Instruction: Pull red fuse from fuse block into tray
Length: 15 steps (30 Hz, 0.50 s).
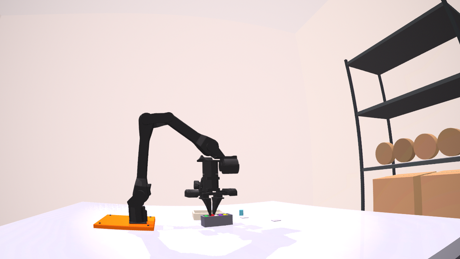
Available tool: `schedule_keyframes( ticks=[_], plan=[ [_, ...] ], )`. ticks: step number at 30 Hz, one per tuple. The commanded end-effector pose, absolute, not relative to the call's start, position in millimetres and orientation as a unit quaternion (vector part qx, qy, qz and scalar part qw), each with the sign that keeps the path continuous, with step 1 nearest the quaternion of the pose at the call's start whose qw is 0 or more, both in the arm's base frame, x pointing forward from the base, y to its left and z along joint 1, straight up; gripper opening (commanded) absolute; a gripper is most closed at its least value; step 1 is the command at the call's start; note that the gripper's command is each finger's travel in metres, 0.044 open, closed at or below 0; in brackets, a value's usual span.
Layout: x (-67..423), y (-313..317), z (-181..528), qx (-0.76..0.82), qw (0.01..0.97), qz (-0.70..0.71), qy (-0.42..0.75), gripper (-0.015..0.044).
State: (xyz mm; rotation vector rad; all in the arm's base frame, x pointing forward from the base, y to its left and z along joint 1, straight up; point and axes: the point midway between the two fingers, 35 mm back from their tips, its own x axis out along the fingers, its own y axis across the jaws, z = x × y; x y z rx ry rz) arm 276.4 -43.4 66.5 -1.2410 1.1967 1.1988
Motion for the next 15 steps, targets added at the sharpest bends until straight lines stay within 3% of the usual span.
schedule_keyframes(
  ticks=[1,15],
  plan=[
    [276.9,-43.3,69.3,-0.513,0.498,0.495,0.494,0.0],
    [277.0,-43.2,76.1,-0.513,0.498,0.496,0.493,0.0]
  ],
)
